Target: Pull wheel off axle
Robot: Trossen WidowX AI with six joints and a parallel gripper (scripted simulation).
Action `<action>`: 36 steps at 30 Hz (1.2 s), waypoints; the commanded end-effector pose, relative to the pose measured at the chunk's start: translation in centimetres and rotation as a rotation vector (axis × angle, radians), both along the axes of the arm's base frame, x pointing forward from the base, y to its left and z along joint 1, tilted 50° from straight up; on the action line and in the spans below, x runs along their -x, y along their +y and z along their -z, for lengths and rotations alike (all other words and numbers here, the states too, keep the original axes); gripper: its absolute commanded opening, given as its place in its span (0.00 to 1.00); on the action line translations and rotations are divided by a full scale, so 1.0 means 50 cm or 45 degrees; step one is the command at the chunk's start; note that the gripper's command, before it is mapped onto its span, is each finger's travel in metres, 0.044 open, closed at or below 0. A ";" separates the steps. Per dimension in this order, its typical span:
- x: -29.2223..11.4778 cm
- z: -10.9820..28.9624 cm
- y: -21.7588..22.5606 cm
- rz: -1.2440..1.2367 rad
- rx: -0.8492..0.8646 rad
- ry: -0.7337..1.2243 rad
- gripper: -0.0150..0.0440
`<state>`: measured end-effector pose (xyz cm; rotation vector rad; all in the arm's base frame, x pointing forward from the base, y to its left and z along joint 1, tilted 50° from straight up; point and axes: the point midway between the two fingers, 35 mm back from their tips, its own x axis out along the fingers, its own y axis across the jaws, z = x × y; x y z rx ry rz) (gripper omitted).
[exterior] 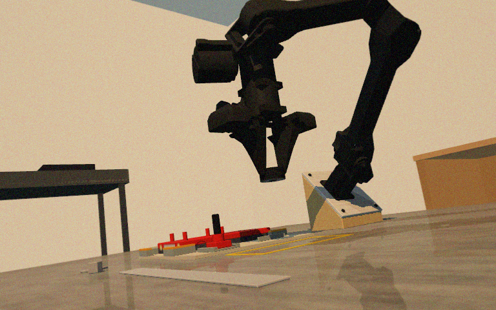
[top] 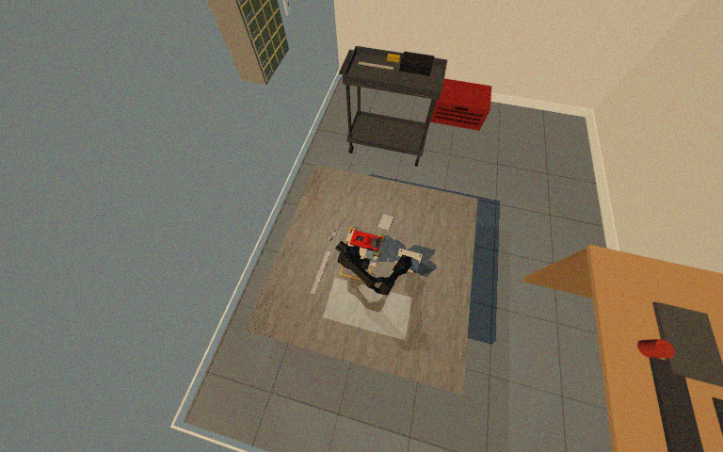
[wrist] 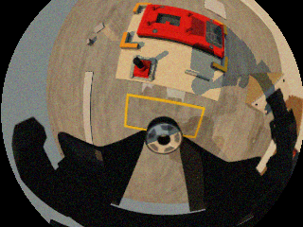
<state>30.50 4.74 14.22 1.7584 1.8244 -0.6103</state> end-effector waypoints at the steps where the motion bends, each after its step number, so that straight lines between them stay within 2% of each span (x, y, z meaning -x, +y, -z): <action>1: 0.018 -0.016 0.010 0.009 -0.003 0.002 0.25; 14: 0.017 0.018 0.049 0.009 -0.001 0.002 0.25; 29: 0.020 0.114 0.165 0.009 -0.007 0.000 0.25; 33: 0.021 0.118 0.171 0.009 -0.009 0.000 0.25; 36: 0.023 0.114 0.165 -0.003 -0.002 0.004 0.39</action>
